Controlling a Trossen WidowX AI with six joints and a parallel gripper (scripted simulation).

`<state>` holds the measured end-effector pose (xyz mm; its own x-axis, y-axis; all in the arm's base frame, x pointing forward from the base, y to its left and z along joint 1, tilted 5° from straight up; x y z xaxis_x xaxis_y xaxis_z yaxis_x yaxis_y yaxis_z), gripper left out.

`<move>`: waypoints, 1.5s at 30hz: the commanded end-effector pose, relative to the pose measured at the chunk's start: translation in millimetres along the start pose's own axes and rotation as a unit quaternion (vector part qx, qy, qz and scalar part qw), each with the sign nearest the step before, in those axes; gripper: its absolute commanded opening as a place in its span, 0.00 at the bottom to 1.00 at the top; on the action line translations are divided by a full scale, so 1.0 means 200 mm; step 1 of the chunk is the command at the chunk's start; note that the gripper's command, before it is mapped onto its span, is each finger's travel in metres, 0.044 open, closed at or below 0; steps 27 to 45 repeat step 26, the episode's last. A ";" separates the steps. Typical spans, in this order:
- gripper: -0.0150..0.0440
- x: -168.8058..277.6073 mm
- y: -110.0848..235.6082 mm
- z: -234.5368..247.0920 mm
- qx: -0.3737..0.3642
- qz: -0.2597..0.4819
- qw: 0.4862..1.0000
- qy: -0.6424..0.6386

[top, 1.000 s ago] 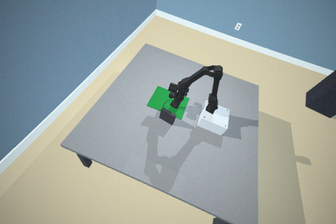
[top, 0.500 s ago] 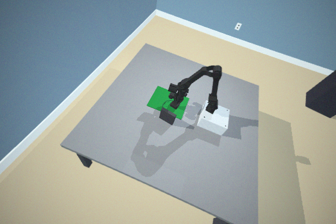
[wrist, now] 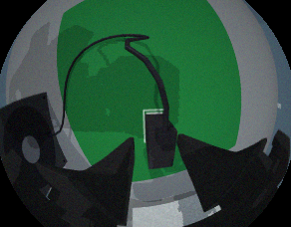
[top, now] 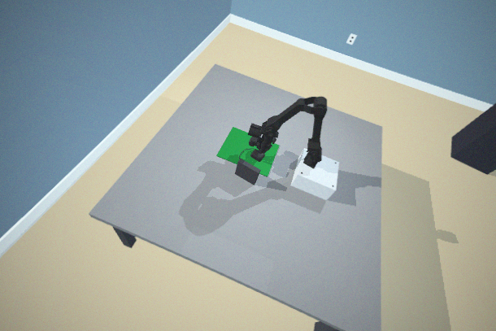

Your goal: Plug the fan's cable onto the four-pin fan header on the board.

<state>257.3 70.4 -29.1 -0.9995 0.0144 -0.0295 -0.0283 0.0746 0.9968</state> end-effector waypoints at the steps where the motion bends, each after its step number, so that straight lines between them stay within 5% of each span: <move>1: 0.69 0.00 0.00 0.00 0.000 0.000 1.000 0.000; 9: 0.69 0.00 0.28 0.00 0.002 0.001 1.000 0.003; 15: 0.69 0.03 0.28 -0.03 0.002 0.001 1.000 0.003; 25: 0.69 0.49 0.28 -0.33 0.005 0.005 1.000 0.003; 45: 0.69 0.50 0.28 -0.34 0.005 0.005 1.000 0.003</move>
Point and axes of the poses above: the point midway between the two fingers, 35 mm back from their tips, its own y axis back along the fingers, its own z axis across the jaws, x = y × z, the point moved 2 cm from there along y, back along the fingers
